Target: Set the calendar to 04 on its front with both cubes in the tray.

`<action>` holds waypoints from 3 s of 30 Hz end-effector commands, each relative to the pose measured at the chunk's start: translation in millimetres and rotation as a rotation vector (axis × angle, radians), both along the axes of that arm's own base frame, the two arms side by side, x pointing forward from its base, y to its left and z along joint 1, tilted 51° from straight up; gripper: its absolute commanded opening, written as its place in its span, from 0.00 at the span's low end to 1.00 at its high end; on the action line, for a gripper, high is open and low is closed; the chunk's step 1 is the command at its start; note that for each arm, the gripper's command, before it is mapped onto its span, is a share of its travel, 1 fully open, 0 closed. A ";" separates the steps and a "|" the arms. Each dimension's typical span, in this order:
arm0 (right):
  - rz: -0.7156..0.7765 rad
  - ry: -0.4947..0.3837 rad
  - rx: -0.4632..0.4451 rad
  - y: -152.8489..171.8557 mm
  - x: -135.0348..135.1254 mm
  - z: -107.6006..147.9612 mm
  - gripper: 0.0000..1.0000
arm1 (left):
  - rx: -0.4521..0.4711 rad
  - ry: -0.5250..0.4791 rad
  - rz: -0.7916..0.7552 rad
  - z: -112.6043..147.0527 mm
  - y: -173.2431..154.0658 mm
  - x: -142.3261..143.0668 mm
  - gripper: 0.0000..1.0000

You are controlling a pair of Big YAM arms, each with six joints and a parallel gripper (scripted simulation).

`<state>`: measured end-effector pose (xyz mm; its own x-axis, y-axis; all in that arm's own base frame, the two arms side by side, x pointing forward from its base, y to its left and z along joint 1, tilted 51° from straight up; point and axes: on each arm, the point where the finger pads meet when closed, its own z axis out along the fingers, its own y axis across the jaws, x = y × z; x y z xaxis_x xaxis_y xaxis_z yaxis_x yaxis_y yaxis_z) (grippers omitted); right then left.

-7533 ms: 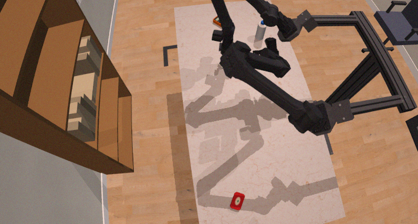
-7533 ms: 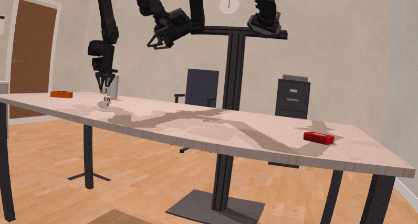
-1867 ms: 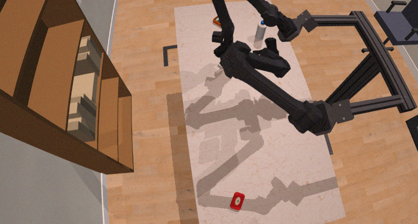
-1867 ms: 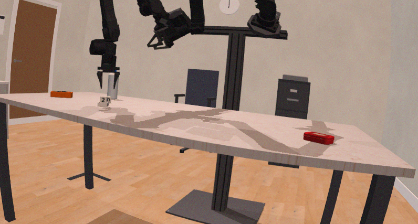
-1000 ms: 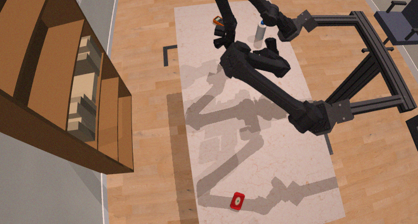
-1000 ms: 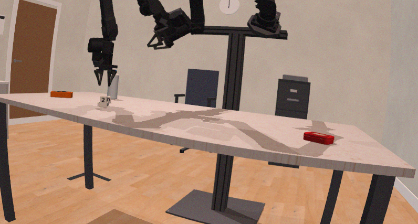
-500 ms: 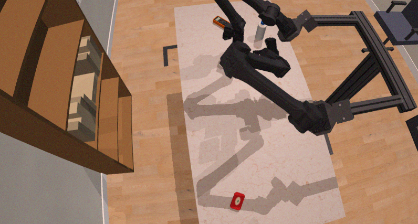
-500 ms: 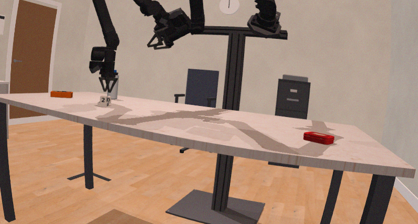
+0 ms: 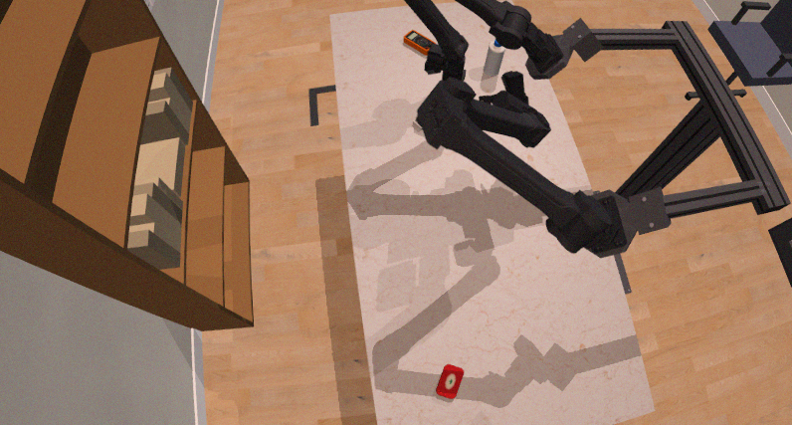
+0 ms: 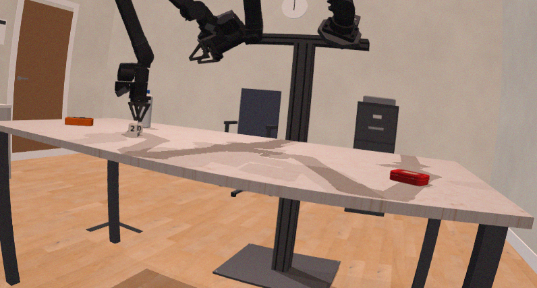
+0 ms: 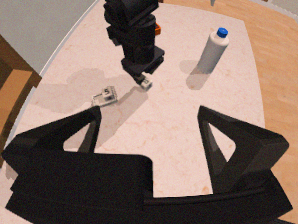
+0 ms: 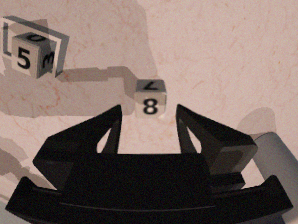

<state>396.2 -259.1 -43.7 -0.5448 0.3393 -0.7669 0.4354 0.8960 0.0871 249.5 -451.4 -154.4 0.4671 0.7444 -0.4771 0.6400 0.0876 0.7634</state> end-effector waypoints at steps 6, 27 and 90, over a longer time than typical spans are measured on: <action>-0.009 -0.012 0.007 -3.0 13.9 -6.9 0.55 | -0.019 -0.005 -0.001 6.8 -5.7 0.6 1.00; -0.007 -0.003 0.005 -6.1 19.2 -15.4 0.55 | -0.019 -0.005 -0.001 6.8 -5.7 0.6 1.00; -0.010 -0.025 0.026 120.0 65.5 106.1 0.26 | -0.209 -0.074 0.178 117.4 59.4 50.7 1.00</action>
